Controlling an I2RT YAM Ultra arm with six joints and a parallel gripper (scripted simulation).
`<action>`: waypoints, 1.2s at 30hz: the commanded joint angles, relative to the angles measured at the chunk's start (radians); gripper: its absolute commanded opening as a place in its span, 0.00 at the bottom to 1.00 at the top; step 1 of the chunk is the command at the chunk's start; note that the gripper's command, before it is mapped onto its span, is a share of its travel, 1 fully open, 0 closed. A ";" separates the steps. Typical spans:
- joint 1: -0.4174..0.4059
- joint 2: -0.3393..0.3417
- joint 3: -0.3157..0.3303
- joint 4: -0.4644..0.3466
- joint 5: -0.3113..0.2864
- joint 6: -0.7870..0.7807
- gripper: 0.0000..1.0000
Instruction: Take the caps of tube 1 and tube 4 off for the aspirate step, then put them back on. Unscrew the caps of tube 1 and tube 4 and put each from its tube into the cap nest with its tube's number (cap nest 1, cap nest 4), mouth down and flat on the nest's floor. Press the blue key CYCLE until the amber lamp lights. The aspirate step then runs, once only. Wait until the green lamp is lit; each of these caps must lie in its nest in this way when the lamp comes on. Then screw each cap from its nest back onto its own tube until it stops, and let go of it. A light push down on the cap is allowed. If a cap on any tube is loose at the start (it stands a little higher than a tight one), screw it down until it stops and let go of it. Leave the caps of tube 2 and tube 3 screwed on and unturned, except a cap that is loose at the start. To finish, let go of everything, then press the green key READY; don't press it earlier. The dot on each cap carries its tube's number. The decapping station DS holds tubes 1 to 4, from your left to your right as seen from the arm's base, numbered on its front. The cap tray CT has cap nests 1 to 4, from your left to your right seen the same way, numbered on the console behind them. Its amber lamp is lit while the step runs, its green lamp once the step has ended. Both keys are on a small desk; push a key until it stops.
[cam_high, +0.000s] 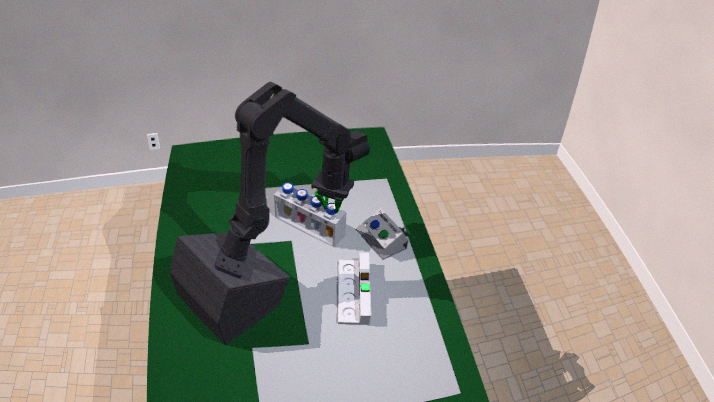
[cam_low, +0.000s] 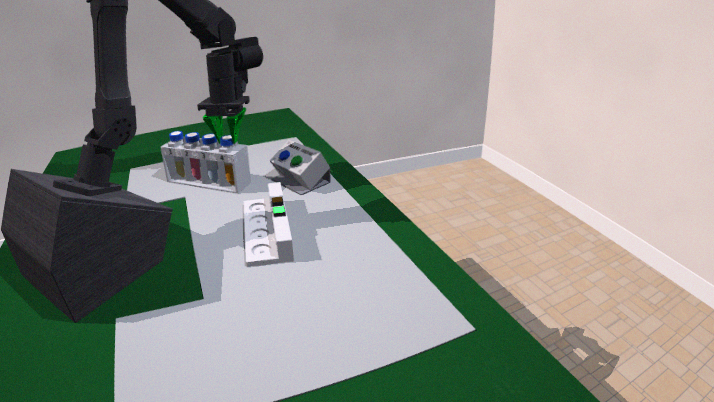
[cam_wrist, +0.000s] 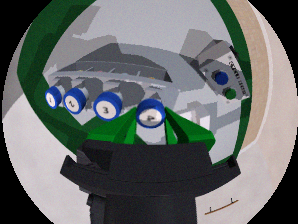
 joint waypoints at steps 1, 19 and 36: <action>-0.001 -0.004 0.004 0.001 -0.001 0.234 0.00; -0.001 -0.003 0.003 0.003 0.000 0.984 0.00; -0.001 -0.002 0.002 0.005 0.000 1.373 0.00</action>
